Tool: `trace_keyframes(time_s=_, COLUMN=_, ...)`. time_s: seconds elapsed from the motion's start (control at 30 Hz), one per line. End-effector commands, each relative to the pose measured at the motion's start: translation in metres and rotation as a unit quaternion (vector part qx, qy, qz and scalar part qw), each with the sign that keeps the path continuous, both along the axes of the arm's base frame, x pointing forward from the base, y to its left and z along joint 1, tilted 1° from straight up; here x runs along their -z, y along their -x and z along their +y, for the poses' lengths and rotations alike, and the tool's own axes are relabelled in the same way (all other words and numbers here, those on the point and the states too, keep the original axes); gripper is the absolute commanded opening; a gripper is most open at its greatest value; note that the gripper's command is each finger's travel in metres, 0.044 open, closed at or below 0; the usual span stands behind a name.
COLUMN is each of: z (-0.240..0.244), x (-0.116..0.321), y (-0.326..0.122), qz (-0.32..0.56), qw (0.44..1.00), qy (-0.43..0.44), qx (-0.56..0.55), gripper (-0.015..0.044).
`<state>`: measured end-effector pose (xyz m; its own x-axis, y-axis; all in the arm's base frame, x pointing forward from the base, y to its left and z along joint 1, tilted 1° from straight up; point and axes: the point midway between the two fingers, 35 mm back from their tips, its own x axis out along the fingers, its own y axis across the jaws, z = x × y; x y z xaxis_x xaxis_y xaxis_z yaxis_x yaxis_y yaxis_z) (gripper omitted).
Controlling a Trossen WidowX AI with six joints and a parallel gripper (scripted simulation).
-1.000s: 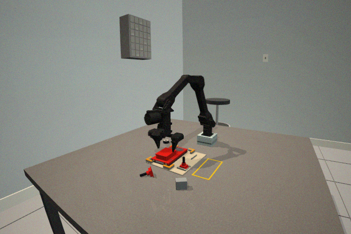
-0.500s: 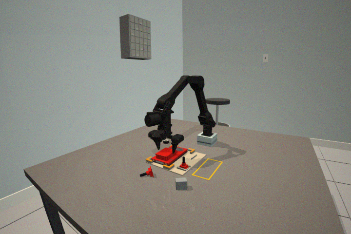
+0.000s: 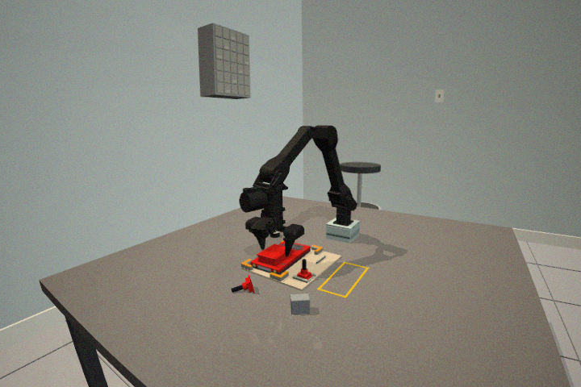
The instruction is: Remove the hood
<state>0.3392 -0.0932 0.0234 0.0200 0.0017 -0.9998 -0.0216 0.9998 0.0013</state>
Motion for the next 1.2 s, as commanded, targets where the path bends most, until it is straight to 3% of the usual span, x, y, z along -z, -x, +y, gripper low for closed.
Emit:
trace_keyframes(time_s=0.0, z=0.0004, x=0.0026, y=-0.0003, qz=-0.001, qw=1.000, qy=-0.002, qx=-0.002, gripper=0.0440)
trace_keyframes(time_s=0.47, z=0.0005, x=0.0096, y=-0.0003, qz=-0.001, qw=1.000, qy=-0.002, qx=-0.002, gripper=0.0440)
trace_keyframes(time_s=0.6, z=0.0000, x=0.0075, y=0.0000, qz=0.000, qw=1.000, qy=0.000, qx=0.000, gripper=0.0335)
trace_keyframes(time_s=0.9, z=0.0000, x=0.0075, y=0.0000, qz=0.000, qw=1.000, qy=0.000, qx=0.000, gripper=0.0275)
trace_keyframes(time_s=1.17, z=-0.0001, x=0.0040, y=-0.0001, qz=0.000, qw=1.000, qy=0.000, qx=0.000, gripper=0.0065)
